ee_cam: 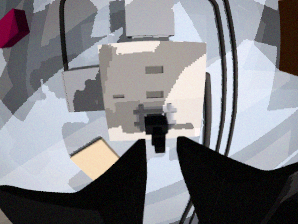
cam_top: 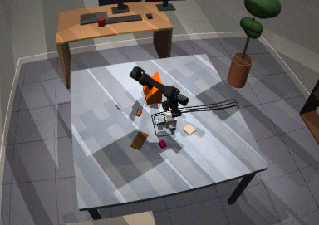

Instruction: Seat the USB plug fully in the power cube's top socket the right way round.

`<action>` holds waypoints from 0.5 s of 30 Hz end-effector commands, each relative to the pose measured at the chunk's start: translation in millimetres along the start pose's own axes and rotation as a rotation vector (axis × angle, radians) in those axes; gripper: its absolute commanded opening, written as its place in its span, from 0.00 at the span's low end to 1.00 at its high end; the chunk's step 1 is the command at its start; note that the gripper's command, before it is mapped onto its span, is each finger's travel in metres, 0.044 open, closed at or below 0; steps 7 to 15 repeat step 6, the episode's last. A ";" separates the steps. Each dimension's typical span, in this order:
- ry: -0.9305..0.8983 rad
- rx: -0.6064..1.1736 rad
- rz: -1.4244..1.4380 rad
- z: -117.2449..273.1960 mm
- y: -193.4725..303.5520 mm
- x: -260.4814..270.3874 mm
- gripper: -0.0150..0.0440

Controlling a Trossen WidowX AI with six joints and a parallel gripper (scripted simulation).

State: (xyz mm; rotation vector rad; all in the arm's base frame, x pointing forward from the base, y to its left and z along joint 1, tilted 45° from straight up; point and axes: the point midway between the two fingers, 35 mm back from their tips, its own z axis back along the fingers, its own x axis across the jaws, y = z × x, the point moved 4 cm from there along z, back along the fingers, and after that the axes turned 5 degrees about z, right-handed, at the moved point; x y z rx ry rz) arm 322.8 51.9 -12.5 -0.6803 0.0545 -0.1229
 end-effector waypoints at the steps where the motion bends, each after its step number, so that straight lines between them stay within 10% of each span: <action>1: -0.001 0.003 -0.005 3.7 0.4 0.7 0.42; 15: -0.001 0.003 -0.005 8.7 0.9 0.8 0.42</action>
